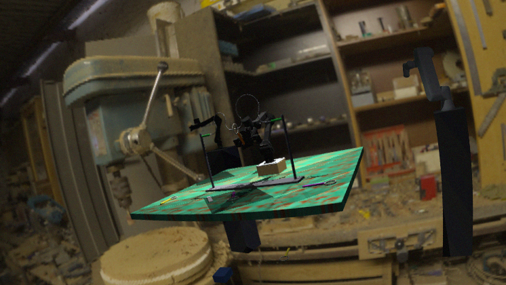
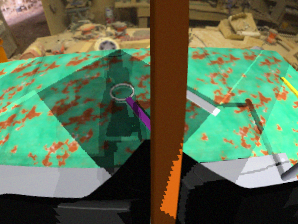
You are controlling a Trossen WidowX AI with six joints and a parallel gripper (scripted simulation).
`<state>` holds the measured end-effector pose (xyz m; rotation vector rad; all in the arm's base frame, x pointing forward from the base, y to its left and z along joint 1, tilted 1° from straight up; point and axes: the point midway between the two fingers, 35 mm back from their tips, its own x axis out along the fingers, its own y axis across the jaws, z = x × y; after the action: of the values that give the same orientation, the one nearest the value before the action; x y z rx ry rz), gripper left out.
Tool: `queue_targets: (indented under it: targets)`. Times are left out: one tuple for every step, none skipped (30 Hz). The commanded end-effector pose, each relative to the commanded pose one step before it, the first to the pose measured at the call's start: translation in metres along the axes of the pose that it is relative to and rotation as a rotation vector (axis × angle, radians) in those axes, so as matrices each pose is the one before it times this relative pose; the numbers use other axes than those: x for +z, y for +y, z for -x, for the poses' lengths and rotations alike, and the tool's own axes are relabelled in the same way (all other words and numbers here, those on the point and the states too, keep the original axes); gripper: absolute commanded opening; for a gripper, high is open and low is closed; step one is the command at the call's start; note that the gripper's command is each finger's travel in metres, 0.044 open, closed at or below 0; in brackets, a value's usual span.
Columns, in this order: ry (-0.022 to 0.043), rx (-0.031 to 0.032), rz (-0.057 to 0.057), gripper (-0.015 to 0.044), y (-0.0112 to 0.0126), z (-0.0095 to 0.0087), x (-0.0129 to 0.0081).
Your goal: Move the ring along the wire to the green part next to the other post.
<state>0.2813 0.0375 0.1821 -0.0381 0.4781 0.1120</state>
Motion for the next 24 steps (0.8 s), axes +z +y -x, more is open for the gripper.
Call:
queue_targets:
  targets:
    - [-0.00317,0.00228,-0.0163,-0.0150,0.00427,0.00080,0.00041]
    - [-0.00001,0.00233,-0.0043,-0.0150,0.00155,0.00003,-0.00002]
    - [0.00000,0.00262,-0.0048,-0.0150,0.00164,0.00003,-0.00003]
    - [0.00001,0.00278,-0.0051,-0.0150,0.00169,0.00003,-0.00003]
    - [0.00001,0.00284,-0.0053,-0.0150,0.00170,0.00003,-0.00004]
    - [0.00003,0.00303,-0.0056,-0.0150,0.00173,0.00003,-0.00004]
    - [0.00006,0.00365,-0.0067,-0.0150,0.00186,0.00003,-0.00004]
    - [0.00008,0.00411,-0.0076,-0.0150,0.00200,0.00003,-0.00005]
    - [0.00010,0.00436,-0.0080,-0.0150,0.00207,0.00003,-0.00006]
    - [0.00010,0.00445,-0.0082,-0.0150,0.00209,0.00002,-0.00007]
    - [0.00012,0.00467,-0.0086,-0.0150,0.00213,0.00002,-0.00007]
    - [0.00016,0.00539,-0.0099,-0.0150,0.00228,0.00003,-0.00006]
    - [0.00019,0.00596,-0.0110,-0.0150,0.00244,0.00003,-0.00007]
    - [0.00021,0.00624,-0.0115,-0.0150,0.00252,0.00003,-0.00007]
    - [0.00022,0.00633,-0.0117,-0.0150,0.00254,0.00003,-0.00008]
    - [0.00024,0.00656,-0.0121,-0.0150,0.00258,0.00003,-0.00008]
    - [0.00028,0.00725,-0.0134,-0.0150,0.00273,0.00006,-0.00004]
    - [0.00031,0.00782,-0.0144,-0.0150,0.00289,0.00007,-0.00003]
    - [0.00033,0.00810,-0.0149,-0.0150,0.00297,0.00007,-0.00003]
    - [0.00034,0.00818,-0.0151,-0.0150,0.00298,0.00007,-0.00004]
    - [0.00036,0.00837,-0.0155,-0.0150,0.00302,0.00008,-0.00004]
    - [0.00040,0.00894,-0.0165,-0.0150,0.00314,0.00010,0.00000]
    - [0.00042,0.00940,-0.0174,-0.0150,0.00327,0.00011,0.00001]
    - [0.00044,0.00962,-0.0178,-0.0150,0.00333,0.00011,0.00001]
